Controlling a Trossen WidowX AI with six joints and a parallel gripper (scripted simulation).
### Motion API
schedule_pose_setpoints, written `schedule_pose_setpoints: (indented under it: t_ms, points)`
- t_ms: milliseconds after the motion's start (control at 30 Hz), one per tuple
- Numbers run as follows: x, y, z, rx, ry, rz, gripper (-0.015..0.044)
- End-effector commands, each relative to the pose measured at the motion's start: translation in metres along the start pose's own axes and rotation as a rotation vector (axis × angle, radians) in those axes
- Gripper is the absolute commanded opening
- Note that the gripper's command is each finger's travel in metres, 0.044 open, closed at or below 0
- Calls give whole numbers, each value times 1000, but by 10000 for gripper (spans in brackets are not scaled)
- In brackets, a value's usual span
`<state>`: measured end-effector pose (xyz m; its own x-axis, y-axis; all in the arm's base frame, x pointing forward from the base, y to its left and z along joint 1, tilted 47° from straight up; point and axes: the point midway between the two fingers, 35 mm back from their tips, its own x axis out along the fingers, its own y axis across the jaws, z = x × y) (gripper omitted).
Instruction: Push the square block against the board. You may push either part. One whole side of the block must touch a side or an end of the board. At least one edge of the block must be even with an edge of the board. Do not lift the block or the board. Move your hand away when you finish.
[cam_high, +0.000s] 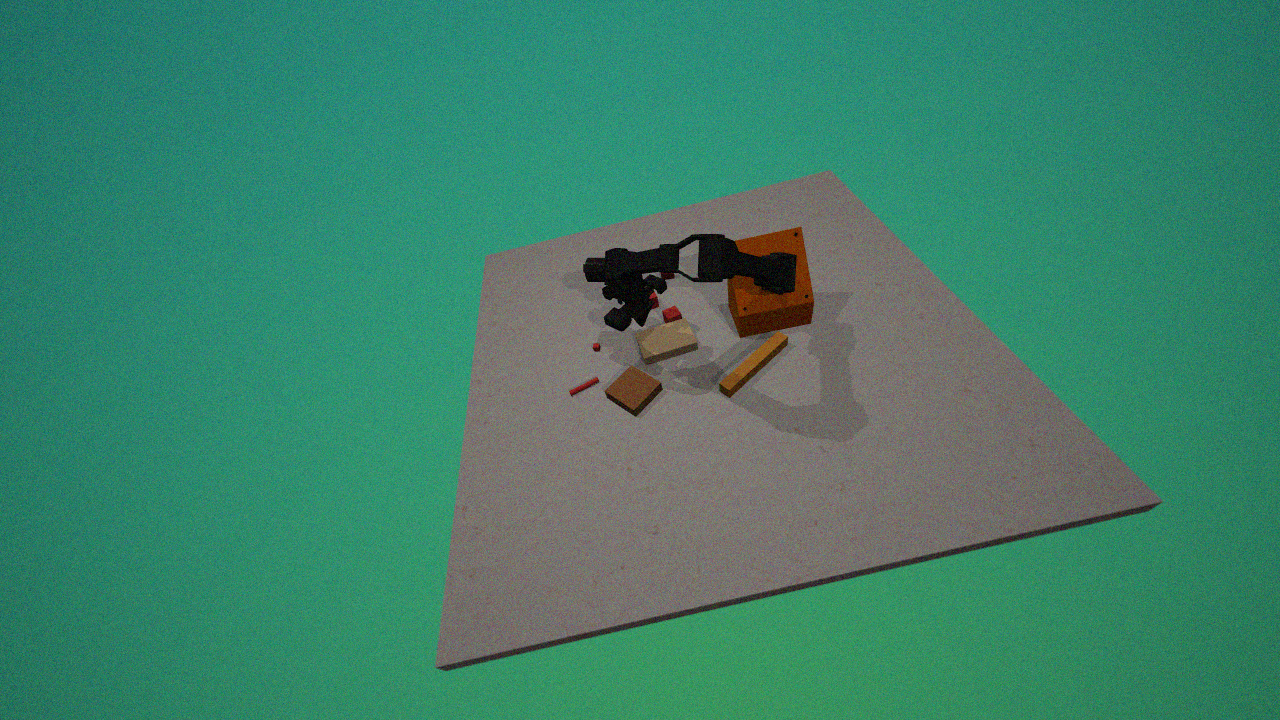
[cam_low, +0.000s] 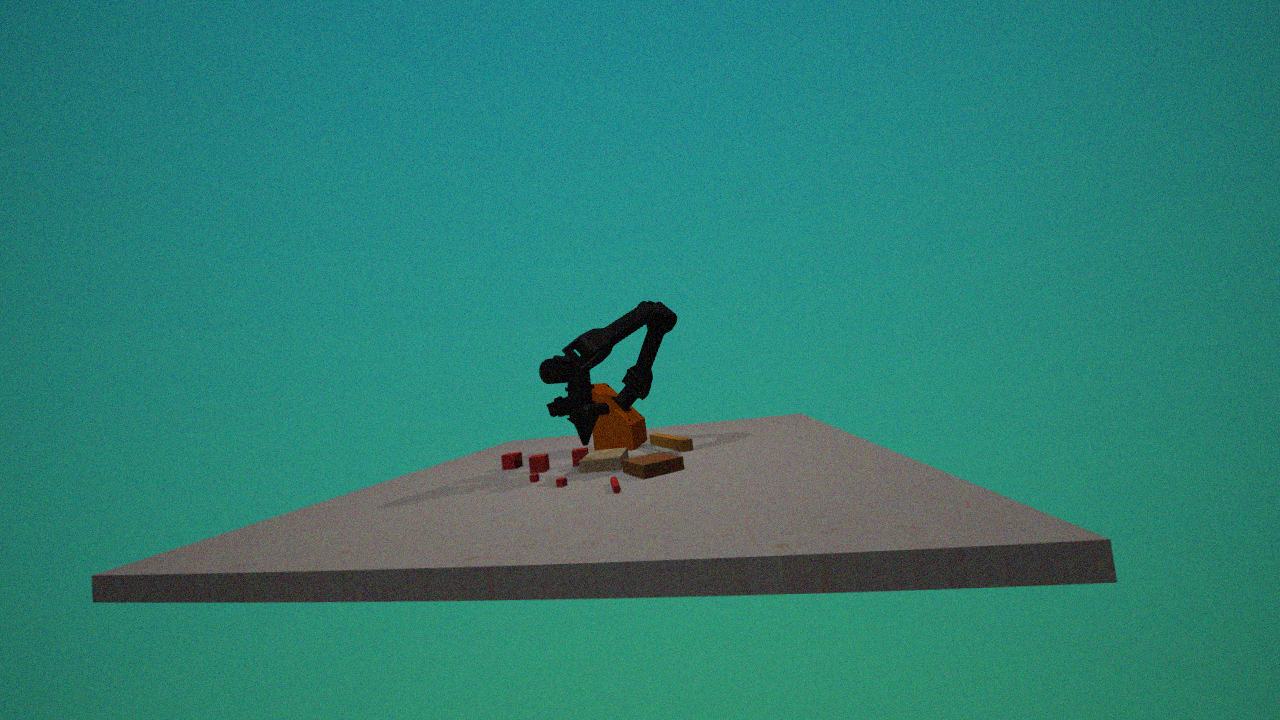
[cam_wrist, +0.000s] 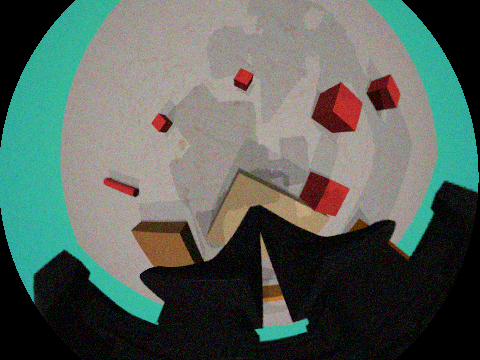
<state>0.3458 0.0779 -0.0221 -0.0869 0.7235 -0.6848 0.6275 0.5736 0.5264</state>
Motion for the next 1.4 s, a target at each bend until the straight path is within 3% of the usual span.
schedule_pose_setpoints:
  t_ms: [0, 400, 633, 800, 1367]
  points:
    - [-1, -6, 9, 143, -4, -3, 0]
    - [0, -21, 31, 556, -1, 1, 0]
    - [4, -22, 31, 561, -1, 1, 0]
    - [56, -24, 35, 640, 4, 0, 0]
    - [56, -13, 22, 640, 3, -1, 0]
